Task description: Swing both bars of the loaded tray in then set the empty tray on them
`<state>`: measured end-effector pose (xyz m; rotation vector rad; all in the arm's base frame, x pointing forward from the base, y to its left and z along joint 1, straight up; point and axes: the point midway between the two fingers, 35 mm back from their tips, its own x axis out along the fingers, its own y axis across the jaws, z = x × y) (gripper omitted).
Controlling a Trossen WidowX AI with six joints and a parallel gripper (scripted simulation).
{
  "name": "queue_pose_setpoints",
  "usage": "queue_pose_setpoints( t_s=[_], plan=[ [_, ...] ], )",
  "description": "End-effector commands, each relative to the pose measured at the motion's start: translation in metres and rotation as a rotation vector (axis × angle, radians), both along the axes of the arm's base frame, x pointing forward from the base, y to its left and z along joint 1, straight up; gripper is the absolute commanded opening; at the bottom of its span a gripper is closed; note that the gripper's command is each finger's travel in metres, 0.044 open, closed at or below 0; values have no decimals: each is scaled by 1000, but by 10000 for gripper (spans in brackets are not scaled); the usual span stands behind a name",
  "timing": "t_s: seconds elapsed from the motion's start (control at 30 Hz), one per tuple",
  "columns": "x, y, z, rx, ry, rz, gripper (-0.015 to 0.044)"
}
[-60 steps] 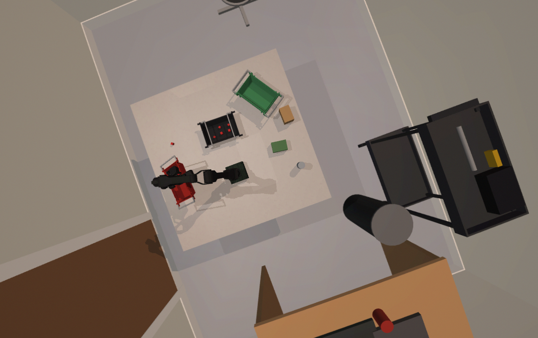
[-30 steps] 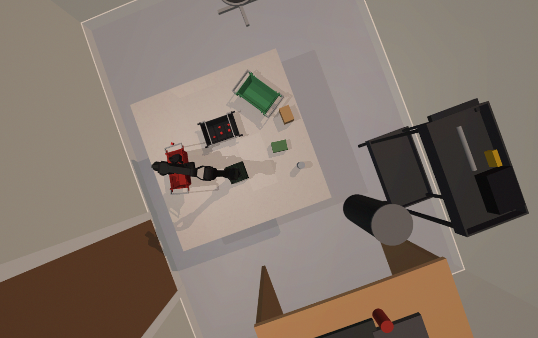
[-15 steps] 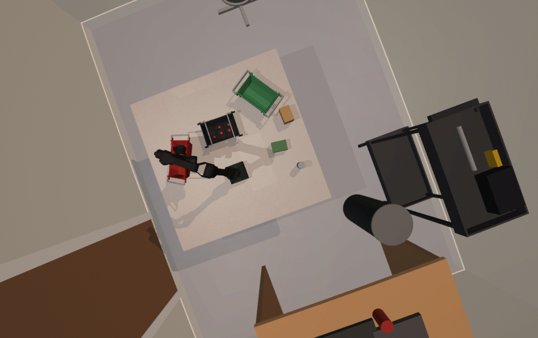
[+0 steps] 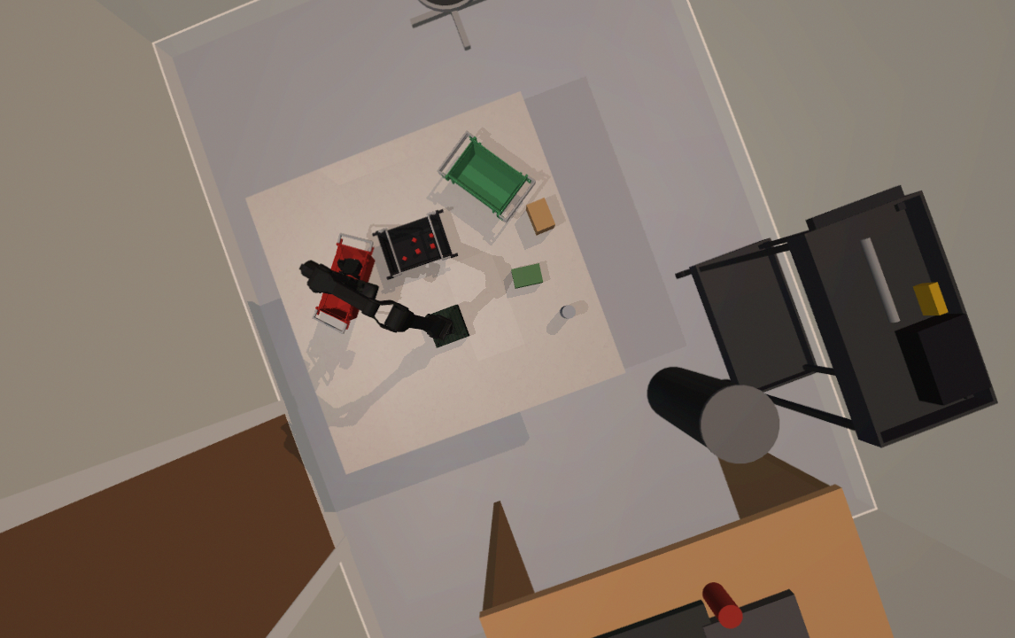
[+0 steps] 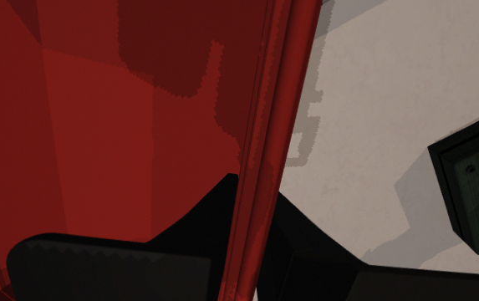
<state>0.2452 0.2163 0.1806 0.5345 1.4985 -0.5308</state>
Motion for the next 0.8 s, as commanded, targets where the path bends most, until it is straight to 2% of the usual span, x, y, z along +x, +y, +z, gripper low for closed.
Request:
queue_pose_setpoints(
  t_s=[0.0,0.77],
  plan=[
    [9,-10,5,16,-16,-58,0],
    [54,-87,5,15,-19,-407,0]
  ],
)
